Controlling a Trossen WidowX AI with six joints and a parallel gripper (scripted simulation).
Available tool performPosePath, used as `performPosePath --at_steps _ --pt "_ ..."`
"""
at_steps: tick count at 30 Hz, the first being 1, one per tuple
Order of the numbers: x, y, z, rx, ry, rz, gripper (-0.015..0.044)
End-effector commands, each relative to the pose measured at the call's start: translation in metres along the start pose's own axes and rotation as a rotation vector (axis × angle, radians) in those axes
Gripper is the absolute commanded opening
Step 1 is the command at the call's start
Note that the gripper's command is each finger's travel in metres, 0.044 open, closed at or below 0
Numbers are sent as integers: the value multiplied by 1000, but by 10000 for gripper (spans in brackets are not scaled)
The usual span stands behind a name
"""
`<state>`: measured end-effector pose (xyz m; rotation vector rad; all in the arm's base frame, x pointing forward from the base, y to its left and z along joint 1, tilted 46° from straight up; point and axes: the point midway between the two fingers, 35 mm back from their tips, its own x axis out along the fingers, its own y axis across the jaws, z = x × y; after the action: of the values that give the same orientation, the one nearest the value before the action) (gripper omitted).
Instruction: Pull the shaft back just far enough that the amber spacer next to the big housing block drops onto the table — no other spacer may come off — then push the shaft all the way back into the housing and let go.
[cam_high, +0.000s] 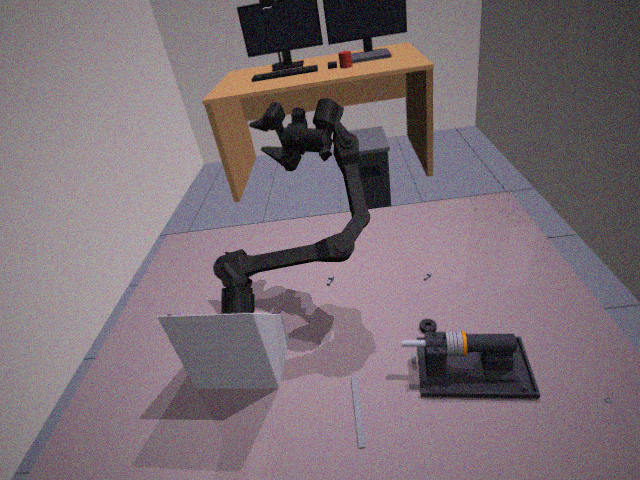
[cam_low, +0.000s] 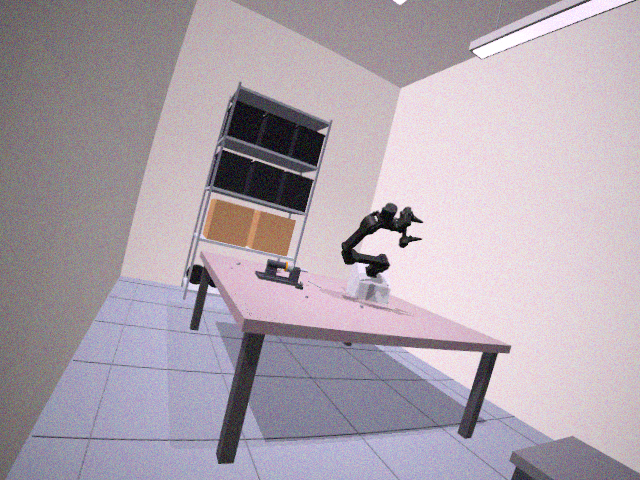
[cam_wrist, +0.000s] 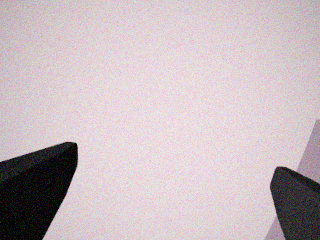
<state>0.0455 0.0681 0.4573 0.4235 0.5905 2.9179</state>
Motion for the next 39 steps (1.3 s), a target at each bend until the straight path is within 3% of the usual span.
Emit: performPosePath --at_steps 1,11,20,29,39 --pt "2 1 0 -6 5 6 426" --pt "104 76 -37 -325 197 412 440" --pt "134 173 -106 -598 243 863 440" --pt "93 267 -183 -821 137 1343 440" --pt "-21 335 -262 -1005 -179 1853 440"
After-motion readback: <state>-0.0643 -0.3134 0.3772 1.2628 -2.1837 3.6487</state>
